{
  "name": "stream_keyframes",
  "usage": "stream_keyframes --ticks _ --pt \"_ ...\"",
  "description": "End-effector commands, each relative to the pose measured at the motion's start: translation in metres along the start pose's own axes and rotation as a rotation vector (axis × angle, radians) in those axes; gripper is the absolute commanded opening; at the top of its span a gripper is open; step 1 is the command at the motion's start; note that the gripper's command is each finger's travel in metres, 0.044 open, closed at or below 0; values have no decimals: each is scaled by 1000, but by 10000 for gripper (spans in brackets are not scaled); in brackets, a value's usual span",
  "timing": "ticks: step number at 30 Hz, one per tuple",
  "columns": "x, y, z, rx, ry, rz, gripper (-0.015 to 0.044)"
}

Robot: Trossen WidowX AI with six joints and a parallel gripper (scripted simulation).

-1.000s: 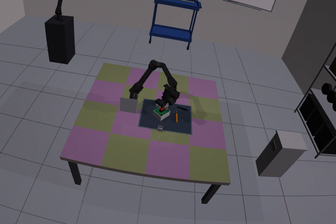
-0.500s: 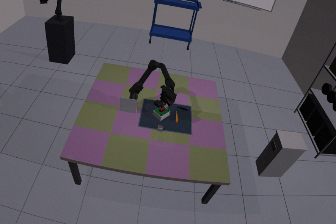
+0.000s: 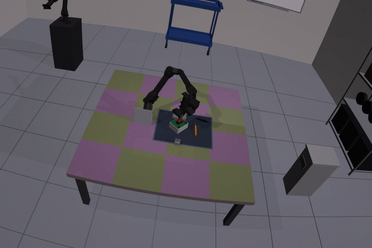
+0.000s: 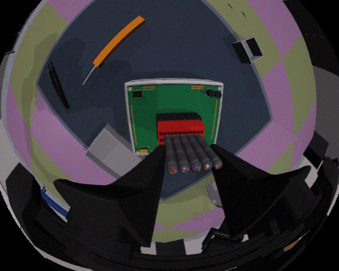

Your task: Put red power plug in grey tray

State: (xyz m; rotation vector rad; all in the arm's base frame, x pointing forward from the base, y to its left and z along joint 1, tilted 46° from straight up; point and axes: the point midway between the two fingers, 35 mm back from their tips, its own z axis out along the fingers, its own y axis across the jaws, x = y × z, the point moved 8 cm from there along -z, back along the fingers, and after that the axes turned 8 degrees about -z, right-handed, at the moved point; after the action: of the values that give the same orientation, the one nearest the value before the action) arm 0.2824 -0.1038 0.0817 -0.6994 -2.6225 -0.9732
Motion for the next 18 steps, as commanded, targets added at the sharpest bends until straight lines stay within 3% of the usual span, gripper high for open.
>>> stream_keyframes --ticks 1,9,18 --pt "4 -12 -11 -80 -36 2 0" --pt "7 -39 -10 -236 -58 1 0" --pt "3 -9 -16 -59 -33 3 0"
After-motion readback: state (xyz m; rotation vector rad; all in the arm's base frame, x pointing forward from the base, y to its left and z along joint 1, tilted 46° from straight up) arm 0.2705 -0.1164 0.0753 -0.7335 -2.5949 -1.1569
